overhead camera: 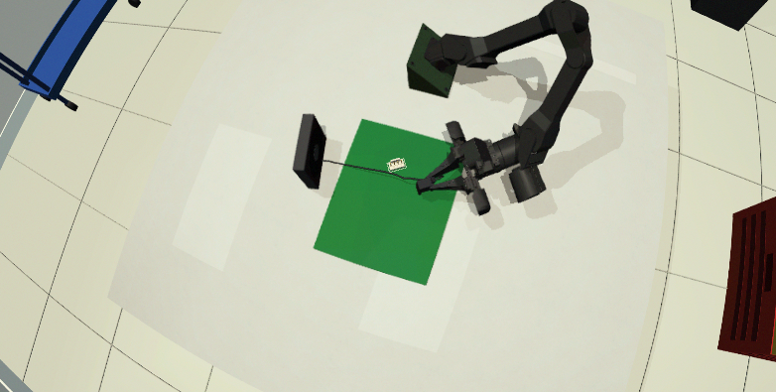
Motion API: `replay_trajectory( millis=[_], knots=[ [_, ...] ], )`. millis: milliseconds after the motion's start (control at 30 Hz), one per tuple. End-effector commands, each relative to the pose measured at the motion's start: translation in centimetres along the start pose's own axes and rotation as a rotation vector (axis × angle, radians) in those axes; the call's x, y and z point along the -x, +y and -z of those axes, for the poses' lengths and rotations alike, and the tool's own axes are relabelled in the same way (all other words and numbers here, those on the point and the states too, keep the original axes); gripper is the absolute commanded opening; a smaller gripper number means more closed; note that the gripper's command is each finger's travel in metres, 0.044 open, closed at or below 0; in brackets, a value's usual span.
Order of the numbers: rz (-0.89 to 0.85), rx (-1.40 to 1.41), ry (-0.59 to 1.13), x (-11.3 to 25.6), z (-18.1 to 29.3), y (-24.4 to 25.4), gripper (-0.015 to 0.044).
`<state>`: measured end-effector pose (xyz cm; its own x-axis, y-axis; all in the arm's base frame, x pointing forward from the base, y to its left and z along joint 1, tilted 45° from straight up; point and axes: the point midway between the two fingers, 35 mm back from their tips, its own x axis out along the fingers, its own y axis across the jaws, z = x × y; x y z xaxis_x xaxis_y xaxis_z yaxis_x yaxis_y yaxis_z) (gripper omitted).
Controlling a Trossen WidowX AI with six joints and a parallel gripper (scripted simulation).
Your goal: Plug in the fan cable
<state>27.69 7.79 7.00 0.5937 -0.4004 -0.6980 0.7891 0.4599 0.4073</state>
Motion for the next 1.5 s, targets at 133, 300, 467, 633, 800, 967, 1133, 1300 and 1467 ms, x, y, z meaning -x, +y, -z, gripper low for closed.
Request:
replay_trajectory(
  millis=[133, 300, 467, 633, 800, 967, 1133, 1300, 1467],
  knots=[
    [0.002, -0.002, -0.005, -0.2, 0.7, 0.1, 0.0000],
    [0.002, -0.002, -0.005, -0.3, 1.1, 0.1, 0.0000],
    [0.002, -0.002, -0.005, -0.4, 1.5, 0.1, 0.0000],
    [0.001, 0.000, 0.001, -0.3, 1.4, 0.0, 0.0000],
    [0.001, 0.000, 0.001, -0.3, 1.4, 0.0, 0.0000],
    [0.001, 0.000, 0.001, -0.3, 1.4, 0.0, 0.0000],
    [0.001, 0.000, 0.001, -0.3, 1.4, 0.0, 0.0000],
    [0.001, 0.000, 0.001, -0.3, 1.4, 0.0, 0.0000],
    [0.001, 0.000, 0.001, -0.3, 1.4, 0.0, 0.0000]
  ],
)
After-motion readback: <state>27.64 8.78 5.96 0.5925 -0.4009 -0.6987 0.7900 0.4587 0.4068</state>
